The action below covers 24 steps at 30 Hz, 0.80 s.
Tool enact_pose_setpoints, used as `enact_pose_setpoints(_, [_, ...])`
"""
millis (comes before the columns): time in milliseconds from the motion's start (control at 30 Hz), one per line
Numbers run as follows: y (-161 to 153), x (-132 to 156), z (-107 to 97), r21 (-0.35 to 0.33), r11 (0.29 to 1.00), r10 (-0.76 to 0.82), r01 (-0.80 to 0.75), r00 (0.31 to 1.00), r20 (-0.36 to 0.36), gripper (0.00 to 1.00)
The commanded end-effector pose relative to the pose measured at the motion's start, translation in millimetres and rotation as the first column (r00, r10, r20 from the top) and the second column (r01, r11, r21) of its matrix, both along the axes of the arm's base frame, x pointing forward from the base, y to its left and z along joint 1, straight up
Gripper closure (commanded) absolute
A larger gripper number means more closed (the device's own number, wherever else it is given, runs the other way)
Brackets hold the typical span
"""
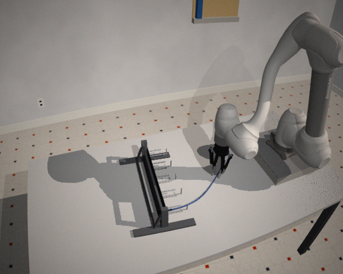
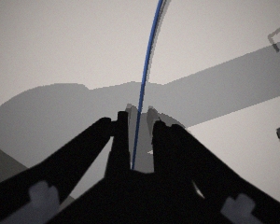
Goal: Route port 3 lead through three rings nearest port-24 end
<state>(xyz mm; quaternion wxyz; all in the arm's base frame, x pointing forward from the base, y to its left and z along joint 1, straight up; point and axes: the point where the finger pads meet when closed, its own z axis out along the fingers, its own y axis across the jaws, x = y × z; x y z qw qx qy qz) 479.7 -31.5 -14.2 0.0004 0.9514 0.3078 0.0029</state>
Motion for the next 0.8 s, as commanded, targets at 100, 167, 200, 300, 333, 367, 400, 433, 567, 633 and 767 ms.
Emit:
enact_pose_setpoints(100, [-1.2, -0.9, -1.5, -0.002, 1.000, 0.000, 0.000, 1.000, 0.000, 0.80])
enact_pose_setpoints(167, [-1.2, -0.9, -1.9, -0.002, 1.000, 0.000, 0.000, 1.000, 0.000, 0.80])
enact_pose_setpoints(200, [-1.2, -0.9, -2.1, -0.002, 1.000, 0.000, 0.000, 1.000, 0.000, 0.80])
enact_pose_setpoints(300, [-1.2, -0.9, -2.5, -0.002, 1.000, 0.000, 0.000, 1.000, 0.000, 0.80])
enact_pose_setpoints(333, [-1.2, -0.9, -2.5, -0.002, 1.000, 0.000, 0.000, 1.000, 0.000, 0.80])
enact_pose_setpoints(367, [-1.2, -0.9, -2.8, -0.002, 1.000, 0.000, 0.000, 1.000, 0.000, 0.80])
enact_pose_setpoints(400, [-1.2, -0.9, -3.0, -0.002, 1.000, 0.000, 0.000, 1.000, 0.000, 0.80])
enact_pose_setpoints(433, [-1.2, -0.9, -3.3, -0.002, 1.000, 0.000, 0.000, 1.000, 0.000, 0.80])
enact_pose_setpoints(567, [-1.2, -0.9, -4.5, -0.002, 1.000, 0.000, 0.000, 1.000, 0.000, 0.80])
enact_pose_setpoints(633, [-1.2, -0.8, -5.2, -0.002, 1.000, 0.000, 0.000, 1.000, 0.000, 0.80])
enact_pose_setpoints(767, [-1.2, -0.8, -6.5, -0.002, 1.000, 0.000, 0.000, 1.000, 0.000, 0.80])
